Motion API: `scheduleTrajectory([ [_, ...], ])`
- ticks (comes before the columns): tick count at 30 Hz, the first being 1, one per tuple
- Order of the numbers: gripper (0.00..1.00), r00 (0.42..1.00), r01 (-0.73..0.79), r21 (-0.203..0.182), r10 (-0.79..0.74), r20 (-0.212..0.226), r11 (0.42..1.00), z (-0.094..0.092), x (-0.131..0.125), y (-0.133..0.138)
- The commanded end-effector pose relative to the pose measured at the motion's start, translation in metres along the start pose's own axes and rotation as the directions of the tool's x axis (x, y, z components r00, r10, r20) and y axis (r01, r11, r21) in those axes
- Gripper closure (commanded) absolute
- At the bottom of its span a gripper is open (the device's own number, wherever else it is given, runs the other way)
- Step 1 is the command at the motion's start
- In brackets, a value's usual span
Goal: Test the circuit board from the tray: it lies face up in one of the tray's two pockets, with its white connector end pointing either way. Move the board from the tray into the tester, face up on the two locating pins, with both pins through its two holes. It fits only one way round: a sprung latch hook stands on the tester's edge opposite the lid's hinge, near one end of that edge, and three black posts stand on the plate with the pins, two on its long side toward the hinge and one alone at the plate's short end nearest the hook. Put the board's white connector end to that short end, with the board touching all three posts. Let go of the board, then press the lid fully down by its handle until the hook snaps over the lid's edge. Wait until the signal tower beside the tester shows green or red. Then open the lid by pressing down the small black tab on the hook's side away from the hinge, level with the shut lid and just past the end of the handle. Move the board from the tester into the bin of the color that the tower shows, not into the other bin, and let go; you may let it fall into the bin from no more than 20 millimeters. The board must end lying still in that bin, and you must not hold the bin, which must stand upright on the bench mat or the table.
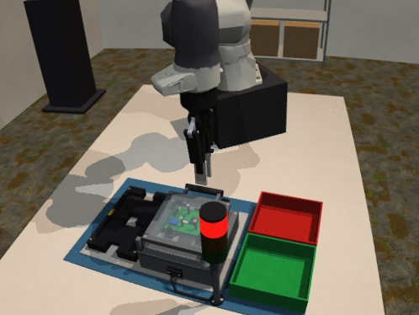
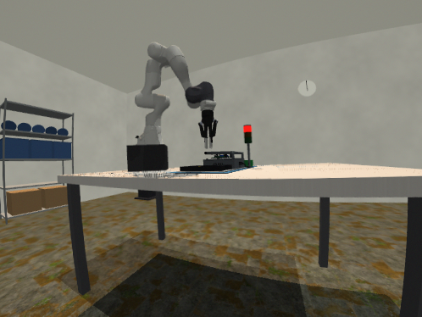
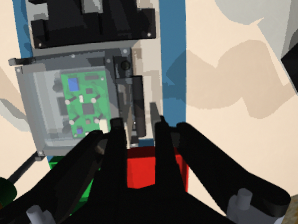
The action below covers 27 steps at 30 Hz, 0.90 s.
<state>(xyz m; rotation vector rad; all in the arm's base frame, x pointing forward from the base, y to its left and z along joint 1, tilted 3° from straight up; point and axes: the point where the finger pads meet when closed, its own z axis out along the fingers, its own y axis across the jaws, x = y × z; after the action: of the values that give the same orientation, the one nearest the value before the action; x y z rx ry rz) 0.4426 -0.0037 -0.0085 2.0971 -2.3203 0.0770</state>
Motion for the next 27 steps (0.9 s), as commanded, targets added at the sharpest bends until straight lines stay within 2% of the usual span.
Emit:
scheduleTrajectory([
  [1, 0.84, 1.0, -0.012, 0.006, 0.012, 0.002, 1.0, -0.0005, -0.0004, -0.0024],
  [16, 0.84, 1.0, -0.012, 0.006, 0.012, 0.002, 1.0, -0.0002, -0.0004, -0.0025],
  [27, 0.84, 1.0, -0.013, 0.006, 0.012, 0.002, 1.0, 0.0082, -0.0005, -0.0038],
])
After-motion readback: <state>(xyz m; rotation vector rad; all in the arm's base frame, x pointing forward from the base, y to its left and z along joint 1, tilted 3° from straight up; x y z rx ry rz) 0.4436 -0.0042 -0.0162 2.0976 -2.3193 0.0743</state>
